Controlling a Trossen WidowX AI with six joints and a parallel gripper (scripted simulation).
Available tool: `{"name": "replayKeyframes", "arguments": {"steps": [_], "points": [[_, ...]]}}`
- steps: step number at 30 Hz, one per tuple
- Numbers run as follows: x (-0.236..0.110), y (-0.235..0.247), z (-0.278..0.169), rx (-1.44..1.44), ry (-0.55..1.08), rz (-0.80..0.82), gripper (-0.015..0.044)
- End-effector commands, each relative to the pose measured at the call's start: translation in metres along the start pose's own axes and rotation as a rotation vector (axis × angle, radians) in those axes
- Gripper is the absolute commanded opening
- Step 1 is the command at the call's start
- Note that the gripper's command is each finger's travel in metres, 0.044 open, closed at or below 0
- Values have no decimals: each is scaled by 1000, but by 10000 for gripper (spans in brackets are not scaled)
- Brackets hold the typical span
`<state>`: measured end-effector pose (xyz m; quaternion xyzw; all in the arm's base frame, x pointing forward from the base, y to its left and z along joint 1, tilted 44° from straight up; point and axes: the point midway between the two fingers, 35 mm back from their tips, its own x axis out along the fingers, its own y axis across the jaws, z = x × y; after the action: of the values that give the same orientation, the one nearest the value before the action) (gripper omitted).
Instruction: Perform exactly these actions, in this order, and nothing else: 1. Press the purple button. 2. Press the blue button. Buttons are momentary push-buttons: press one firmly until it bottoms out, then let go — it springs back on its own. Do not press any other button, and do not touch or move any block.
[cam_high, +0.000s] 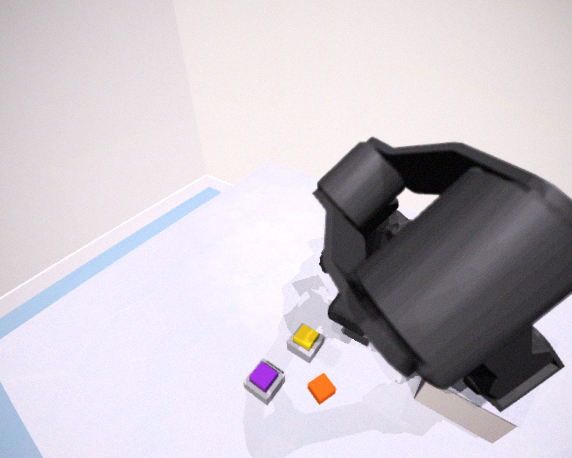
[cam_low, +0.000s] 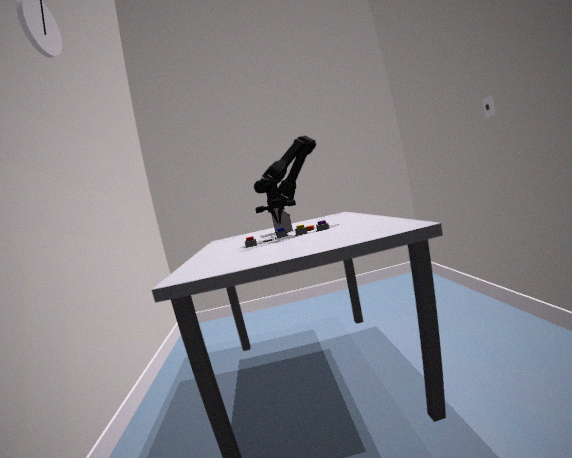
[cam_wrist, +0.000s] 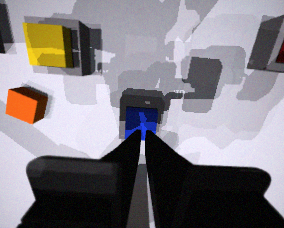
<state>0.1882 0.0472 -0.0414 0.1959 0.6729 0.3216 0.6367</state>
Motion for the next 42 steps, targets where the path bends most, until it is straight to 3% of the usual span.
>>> {"name": "replayKeyframes", "arguments": {"steps": [1,14,33,38,42], "points": [[9,1,-2,6,5,6,20],[29,2,-3,6,5,8,20],[29,2,-3,6,5,8,20],[-4,1,-2,6,5,6,20],[-6,1,-2,6,5,7,20]]}}
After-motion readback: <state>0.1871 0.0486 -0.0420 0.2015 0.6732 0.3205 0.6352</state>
